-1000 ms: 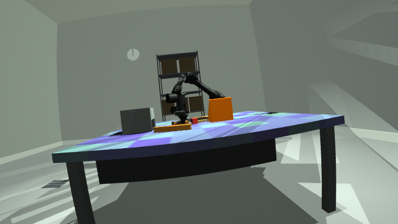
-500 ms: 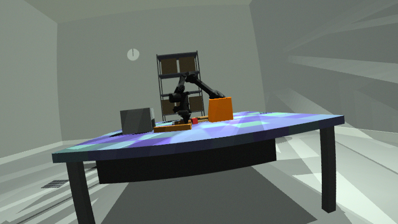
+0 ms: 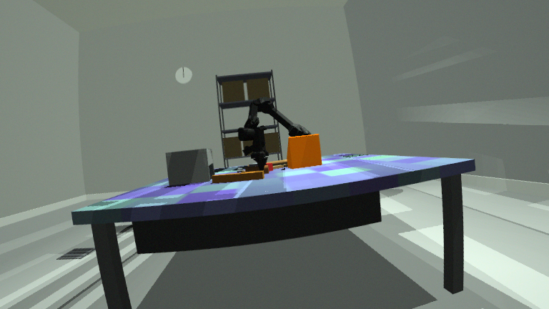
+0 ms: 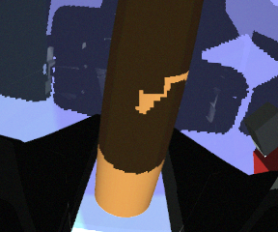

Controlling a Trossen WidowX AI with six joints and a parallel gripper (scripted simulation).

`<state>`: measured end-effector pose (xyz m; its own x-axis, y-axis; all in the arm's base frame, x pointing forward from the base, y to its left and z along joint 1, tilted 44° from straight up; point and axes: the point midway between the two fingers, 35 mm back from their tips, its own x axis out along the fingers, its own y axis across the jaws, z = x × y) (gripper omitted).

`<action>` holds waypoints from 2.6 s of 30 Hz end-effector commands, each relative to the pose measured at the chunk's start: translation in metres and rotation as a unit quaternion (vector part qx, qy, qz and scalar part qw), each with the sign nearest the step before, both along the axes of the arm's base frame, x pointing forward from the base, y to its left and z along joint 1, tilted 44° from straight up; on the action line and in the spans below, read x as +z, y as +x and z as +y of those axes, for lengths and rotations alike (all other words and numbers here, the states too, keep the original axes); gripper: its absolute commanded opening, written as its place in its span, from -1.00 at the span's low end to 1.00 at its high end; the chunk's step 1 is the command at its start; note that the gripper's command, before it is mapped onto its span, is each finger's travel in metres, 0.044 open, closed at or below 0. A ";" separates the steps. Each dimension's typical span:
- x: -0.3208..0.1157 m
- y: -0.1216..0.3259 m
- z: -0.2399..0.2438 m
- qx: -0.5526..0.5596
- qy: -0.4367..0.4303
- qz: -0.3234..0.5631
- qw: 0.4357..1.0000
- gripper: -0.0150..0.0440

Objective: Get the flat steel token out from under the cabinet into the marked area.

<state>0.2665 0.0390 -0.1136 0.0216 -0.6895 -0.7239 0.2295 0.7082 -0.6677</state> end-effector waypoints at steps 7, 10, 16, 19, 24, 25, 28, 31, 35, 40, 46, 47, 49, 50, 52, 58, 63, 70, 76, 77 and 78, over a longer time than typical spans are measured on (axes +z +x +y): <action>-0.004 -0.018 0.003 0.000 -0.001 0.003 1.000 -0.49; -0.005 -0.024 0.004 0.000 0.000 0.003 1.000 -0.49; -0.008 -0.034 0.006 0.000 0.000 0.004 1.000 -0.49; -0.009 -0.039 0.007 0.000 0.000 0.004 1.000 -0.49; -0.010 -0.042 0.009 0.000 0.000 0.003 1.000 -0.49; -0.010 -0.040 0.009 0.000 0.001 0.002 1.000 -0.49; -0.009 -0.040 0.009 -0.002 0.001 0.000 1.000 -0.49; -0.009 -0.040 0.009 -0.009 0.001 -0.006 1.000 -0.49; -0.009 -0.040 0.010 -0.020 0.001 -0.017 1.000 -0.49; -0.008 -0.040 0.010 -0.034 0.002 -0.030 0.999 -0.49; -0.008 -0.039 0.010 -0.050 0.002 -0.045 0.998 -0.49; -0.008 -0.039 0.010 -0.053 0.002 -0.048 0.997 -0.49; -0.008 -0.039 0.010 -0.059 0.002 -0.053 0.997 -0.49; -0.008 -0.039 0.010 -0.062 0.002 -0.056 0.997 -0.49; -0.008 -0.039 0.011 -0.067 0.002 -0.061 0.996 -0.49; -0.008 -0.039 0.011 -0.084 0.002 -0.076 0.994 -0.49; -0.007 -0.039 0.011 -0.097 0.003 -0.089 0.991 -0.49; -0.007 -0.038 0.012 -0.114 0.003 -0.105 0.988 -0.49; -0.003 -0.037 0.008 -0.117 0.003 -0.108 0.987 -0.49; -0.003 -0.036 0.007 -0.118 0.003 -0.109 0.987 -0.49; -0.002 -0.036 0.007 -0.118 0.003 -0.109 0.987 -0.49</action>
